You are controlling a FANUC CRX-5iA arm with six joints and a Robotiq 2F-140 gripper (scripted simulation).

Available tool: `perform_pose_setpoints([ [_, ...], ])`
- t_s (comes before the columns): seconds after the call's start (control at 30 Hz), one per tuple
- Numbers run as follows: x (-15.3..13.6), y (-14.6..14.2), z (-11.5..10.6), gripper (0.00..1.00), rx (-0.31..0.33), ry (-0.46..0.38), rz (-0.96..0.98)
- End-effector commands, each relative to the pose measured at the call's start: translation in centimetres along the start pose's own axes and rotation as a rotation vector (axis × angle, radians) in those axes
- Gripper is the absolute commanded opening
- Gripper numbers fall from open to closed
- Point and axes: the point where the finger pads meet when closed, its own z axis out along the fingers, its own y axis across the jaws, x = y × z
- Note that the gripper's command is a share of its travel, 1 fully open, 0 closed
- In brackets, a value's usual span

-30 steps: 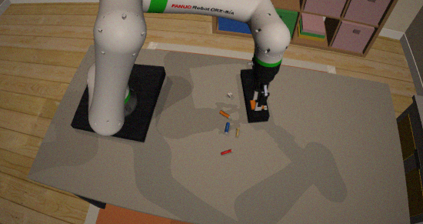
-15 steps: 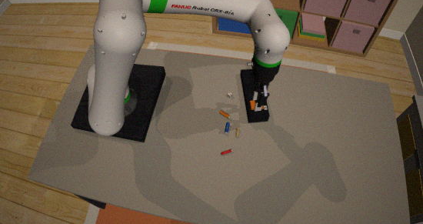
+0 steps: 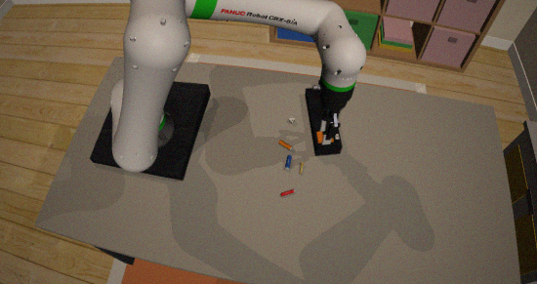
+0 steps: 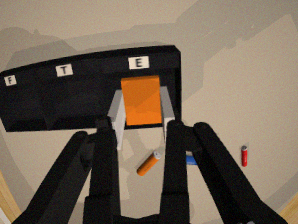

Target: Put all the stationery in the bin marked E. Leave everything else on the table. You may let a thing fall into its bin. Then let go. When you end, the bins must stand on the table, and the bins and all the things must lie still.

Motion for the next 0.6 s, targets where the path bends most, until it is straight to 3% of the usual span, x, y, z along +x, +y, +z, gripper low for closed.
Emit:
perform_pose_setpoints([
  [0.0, 0.0, 0.0, 0.8, 0.21, 0.000, 0.001, 0.000],
  [0.57, 0.0, 0.0, 2.5, 0.21, 0.000, 0.001, 0.000],
])
